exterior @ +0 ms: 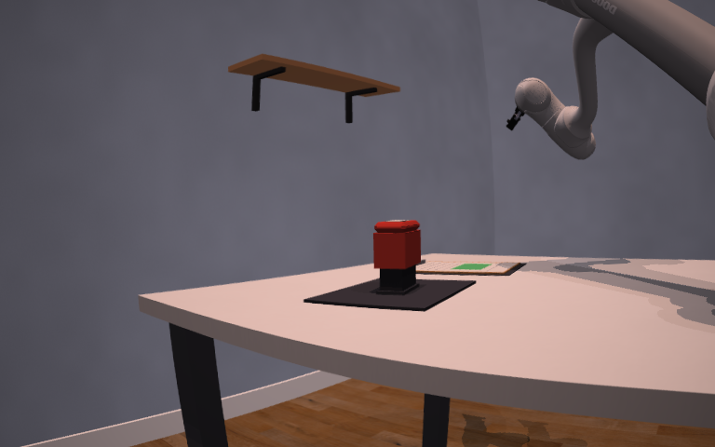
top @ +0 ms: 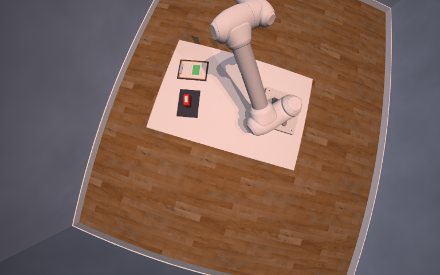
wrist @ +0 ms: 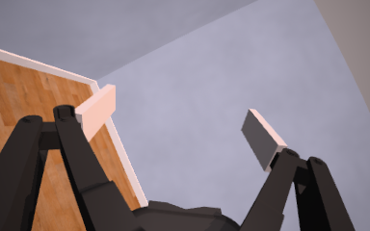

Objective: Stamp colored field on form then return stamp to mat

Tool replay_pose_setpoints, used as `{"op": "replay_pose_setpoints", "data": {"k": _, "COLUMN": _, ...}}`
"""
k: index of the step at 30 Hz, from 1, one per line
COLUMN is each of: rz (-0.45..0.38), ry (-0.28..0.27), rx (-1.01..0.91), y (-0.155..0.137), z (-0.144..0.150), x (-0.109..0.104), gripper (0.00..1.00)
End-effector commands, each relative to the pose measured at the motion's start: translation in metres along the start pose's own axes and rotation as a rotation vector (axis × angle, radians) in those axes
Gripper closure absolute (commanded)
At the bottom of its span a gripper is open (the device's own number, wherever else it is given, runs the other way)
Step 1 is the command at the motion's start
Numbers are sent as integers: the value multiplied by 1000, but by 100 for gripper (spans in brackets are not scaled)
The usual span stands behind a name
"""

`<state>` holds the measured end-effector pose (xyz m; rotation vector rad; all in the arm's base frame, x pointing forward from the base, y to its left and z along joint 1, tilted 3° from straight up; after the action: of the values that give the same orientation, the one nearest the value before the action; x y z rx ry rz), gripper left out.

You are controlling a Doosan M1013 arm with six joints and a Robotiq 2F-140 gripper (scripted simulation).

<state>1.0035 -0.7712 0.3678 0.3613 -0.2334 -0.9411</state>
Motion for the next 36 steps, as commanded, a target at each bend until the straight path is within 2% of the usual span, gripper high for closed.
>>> {"op": "replay_pose_setpoints", "data": {"k": 1, "rz": -51, "ry": 25, "rx": 115, "y": 36, "z": -13, "x": -37, "gripper": 0}}
{"op": "replay_pose_setpoints", "data": {"k": 2, "rz": -75, "ry": 43, "rx": 178, "y": 54, "z": -22, "x": -57, "gripper": 0}}
{"op": "replay_pose_setpoints", "data": {"k": 4, "rz": -75, "ry": 43, "rx": 178, "y": 54, "z": -22, "x": -57, "gripper": 0}}
{"op": "replay_pose_setpoints", "data": {"k": 5, "rz": -103, "ry": 63, "rx": 244, "y": 72, "z": -32, "x": -80, "gripper": 0}}
{"op": "replay_pose_setpoints", "data": {"k": 6, "rz": -103, "ry": 63, "rx": 244, "y": 72, "z": -32, "x": -80, "gripper": 0}}
{"op": "replay_pose_setpoints", "data": {"k": 7, "rz": -136, "ry": 88, "rx": 311, "y": 89, "z": -43, "x": -105, "gripper": 0}}
{"op": "replay_pose_setpoints", "data": {"k": 9, "rz": -136, "ry": 88, "rx": 311, "y": 89, "z": -44, "x": -106, "gripper": 0}}
{"op": "replay_pose_setpoints", "data": {"k": 10, "rz": -173, "ry": 116, "rx": 378, "y": 107, "z": -57, "x": -135, "gripper": 0}}
{"op": "replay_pose_setpoints", "data": {"k": 12, "rz": -173, "ry": 116, "rx": 378, "y": 107, "z": -57, "x": -135, "gripper": 0}}
{"op": "replay_pose_setpoints", "data": {"k": 13, "rz": -216, "ry": 147, "rx": 444, "y": 123, "z": -71, "x": -166, "gripper": 0}}
{"op": "replay_pose_setpoints", "data": {"k": 15, "rz": -216, "ry": 147, "rx": 444, "y": 123, "z": -71, "x": -166, "gripper": 0}}
{"op": "replay_pose_setpoints", "data": {"k": 16, "rz": -263, "ry": 183, "rx": 508, "y": 138, "z": -85, "x": -197, "gripper": 0}}
{"op": "replay_pose_setpoints", "data": {"k": 18, "rz": -263, "ry": 183, "rx": 508, "y": 139, "z": -86, "x": -199, "gripper": 0}}
{"op": "replay_pose_setpoints", "data": {"k": 19, "rz": -314, "ry": 221, "rx": 569, "y": 151, "z": -99, "x": -229, "gripper": 0}}
{"op": "replay_pose_setpoints", "data": {"k": 21, "rz": -314, "ry": 221, "rx": 569, "y": 154, "z": -102, "x": -236, "gripper": 0}}
{"op": "replay_pose_setpoints", "data": {"k": 22, "rz": -370, "ry": 263, "rx": 626, "y": 164, "z": -113, "x": -262, "gripper": 0}}
{"op": "replay_pose_setpoints", "data": {"k": 23, "rz": -370, "ry": 263, "rx": 626, "y": 167, "z": -118, "x": -275, "gripper": 0}}
{"op": "replay_pose_setpoints", "data": {"k": 24, "rz": -370, "ry": 263, "rx": 626, "y": 167, "z": -119, "x": -275, "gripper": 0}}
{"op": "replay_pose_setpoints", "data": {"k": 25, "rz": -430, "ry": 307, "rx": 679, "y": 175, "z": -127, "x": -298, "gripper": 0}}
{"op": "replay_pose_setpoints", "data": {"k": 26, "rz": -430, "ry": 307, "rx": 679, "y": 179, "z": -133, "x": -311, "gripper": 0}}
{"op": "replay_pose_setpoints", "data": {"k": 27, "rz": -493, "ry": 354, "rx": 726, "y": 182, "z": -136, "x": -321, "gripper": 0}}
{"op": "replay_pose_setpoints", "data": {"k": 29, "rz": -493, "ry": 354, "rx": 726, "y": 189, "z": -147, "x": -348, "gripper": 0}}
{"op": "replay_pose_setpoints", "data": {"k": 30, "rz": -558, "ry": 402, "rx": 768, "y": 192, "z": -150, "x": -359, "gripper": 0}}
{"op": "replay_pose_setpoints", "data": {"k": 32, "rz": -558, "ry": 402, "rx": 768, "y": 192, "z": -150, "x": -359, "gripper": 0}}
{"op": "replay_pose_setpoints", "data": {"k": 33, "rz": -626, "ry": 451, "rx": 804, "y": 201, "z": -163, "x": -397, "gripper": 0}}
{"op": "replay_pose_setpoints", "data": {"k": 34, "rz": -626, "ry": 451, "rx": 804, "y": 203, "z": -167, "x": -407, "gripper": 0}}
{"op": "replay_pose_setpoints", "data": {"k": 35, "rz": -695, "ry": 501, "rx": 833, "y": 205, "z": -167, "x": -414, "gripper": 0}}
{"op": "replay_pose_setpoints", "data": {"k": 36, "rz": -695, "ry": 501, "rx": 833, "y": 208, "z": -172, "x": -428, "gripper": 0}}
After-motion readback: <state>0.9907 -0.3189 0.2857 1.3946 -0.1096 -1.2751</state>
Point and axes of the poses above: the point where the finger pads meet when closed, its own x axis out along the fingers, its own z axis across the jaws, y = z × x, the point moved 8 cm from there along -x, back along the fingers, and after that the axes turned 12 degrees about -x, right-handed, at the moved point
